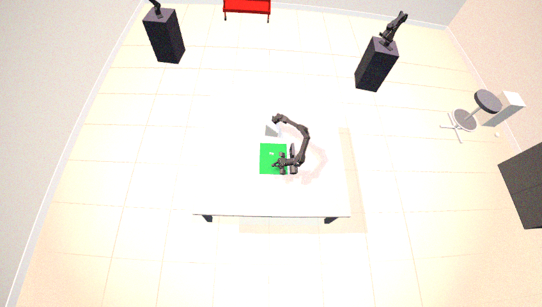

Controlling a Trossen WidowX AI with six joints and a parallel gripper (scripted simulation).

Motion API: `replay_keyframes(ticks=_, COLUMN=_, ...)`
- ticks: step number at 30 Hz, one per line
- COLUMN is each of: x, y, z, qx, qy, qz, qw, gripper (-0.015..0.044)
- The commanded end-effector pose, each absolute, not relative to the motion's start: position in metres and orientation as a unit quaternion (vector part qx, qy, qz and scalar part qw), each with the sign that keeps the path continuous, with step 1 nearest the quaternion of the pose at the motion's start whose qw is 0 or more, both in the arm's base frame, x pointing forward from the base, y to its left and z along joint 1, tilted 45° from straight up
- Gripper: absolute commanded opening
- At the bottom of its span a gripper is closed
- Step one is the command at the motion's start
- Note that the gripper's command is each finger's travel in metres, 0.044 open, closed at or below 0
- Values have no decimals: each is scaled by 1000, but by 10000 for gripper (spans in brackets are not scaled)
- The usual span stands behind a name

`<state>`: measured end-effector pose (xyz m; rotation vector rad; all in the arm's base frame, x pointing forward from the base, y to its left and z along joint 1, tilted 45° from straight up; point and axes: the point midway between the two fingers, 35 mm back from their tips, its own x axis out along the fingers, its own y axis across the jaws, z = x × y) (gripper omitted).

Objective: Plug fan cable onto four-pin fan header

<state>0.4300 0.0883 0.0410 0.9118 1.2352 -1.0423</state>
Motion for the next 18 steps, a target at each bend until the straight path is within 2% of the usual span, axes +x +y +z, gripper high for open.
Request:
replay_keyframes(ticks=1, x=431, y=87, z=47, qx=391, qy=507, qz=-460, qw=615, gripper=0)
replay_keyframes(ticks=18, x=433, y=93, z=60, qx=367, qy=413, qz=-490, qw=674, gripper=0)
